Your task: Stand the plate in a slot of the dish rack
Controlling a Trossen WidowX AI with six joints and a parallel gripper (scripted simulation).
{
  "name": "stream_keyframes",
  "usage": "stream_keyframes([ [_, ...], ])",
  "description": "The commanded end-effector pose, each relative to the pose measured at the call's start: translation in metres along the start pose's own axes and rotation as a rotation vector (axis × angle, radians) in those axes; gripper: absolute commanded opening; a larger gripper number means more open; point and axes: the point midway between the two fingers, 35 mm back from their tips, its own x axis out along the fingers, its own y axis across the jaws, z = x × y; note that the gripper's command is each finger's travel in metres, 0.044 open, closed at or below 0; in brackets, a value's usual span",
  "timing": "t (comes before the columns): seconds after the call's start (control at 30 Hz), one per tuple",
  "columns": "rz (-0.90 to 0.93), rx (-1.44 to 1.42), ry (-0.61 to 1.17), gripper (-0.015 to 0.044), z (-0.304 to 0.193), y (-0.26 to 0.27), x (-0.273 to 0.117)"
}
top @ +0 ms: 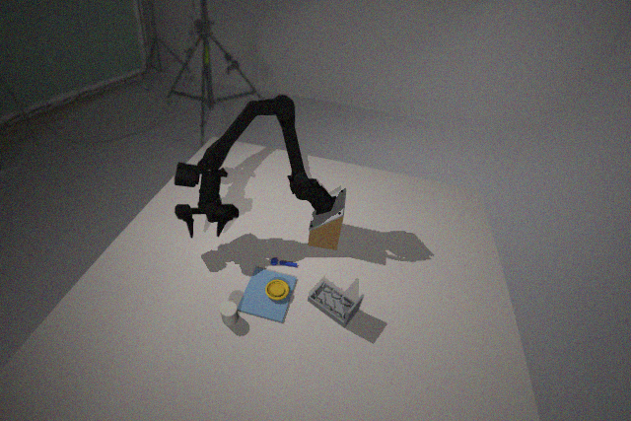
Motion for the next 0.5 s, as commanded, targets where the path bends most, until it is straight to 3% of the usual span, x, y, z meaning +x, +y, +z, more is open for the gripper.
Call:
stream_keyframes([
  [0.0,0.079,0.104,-0.031,0.04,0.025,0.007,0.015],
  [0.47,0.358,0.421,0.028,0.04,0.123,0.045,0.049],
])
